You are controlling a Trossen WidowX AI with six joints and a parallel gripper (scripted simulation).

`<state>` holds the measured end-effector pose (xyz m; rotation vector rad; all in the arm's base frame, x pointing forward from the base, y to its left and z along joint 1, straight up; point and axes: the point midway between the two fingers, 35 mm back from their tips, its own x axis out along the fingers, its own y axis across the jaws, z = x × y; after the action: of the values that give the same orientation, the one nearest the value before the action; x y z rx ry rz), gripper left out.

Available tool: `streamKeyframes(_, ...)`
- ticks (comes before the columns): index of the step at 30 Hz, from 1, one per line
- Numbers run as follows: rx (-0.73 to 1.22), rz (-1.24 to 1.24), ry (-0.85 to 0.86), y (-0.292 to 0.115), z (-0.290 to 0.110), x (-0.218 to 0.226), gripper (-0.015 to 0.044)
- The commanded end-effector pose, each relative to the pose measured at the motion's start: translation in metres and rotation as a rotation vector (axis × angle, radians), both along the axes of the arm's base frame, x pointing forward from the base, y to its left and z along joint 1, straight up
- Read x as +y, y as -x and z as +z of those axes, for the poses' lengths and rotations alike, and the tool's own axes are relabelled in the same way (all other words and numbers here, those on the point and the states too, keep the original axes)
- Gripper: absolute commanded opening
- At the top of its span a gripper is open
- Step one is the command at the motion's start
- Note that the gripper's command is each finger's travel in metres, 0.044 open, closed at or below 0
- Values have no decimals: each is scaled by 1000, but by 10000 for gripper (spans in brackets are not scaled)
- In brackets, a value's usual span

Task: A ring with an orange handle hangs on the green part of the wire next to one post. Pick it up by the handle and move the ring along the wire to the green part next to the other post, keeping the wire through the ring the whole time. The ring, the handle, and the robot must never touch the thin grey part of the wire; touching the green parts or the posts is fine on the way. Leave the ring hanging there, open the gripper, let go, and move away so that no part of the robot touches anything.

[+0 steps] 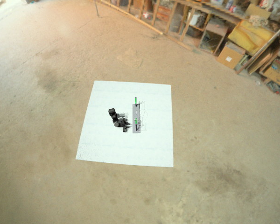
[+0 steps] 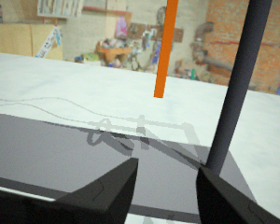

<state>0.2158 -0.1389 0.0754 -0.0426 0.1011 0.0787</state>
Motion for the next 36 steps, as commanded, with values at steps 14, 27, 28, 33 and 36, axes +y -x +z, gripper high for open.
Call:
streamKeyframes(14, -22, 9, -25, -37, 38, 8, 160)
streamKeyframes(27, -21, 9, -23, -55, 38, 8, 160)
streamKeyframes(28, -21, 9, -23, -56, 38, 8, 160)
streamKeyframes(33, -22, 9, -23, -64, 37, 8, 160)
streamKeyframes(36, -22, 9, -23, -68, 37, 8, 160)
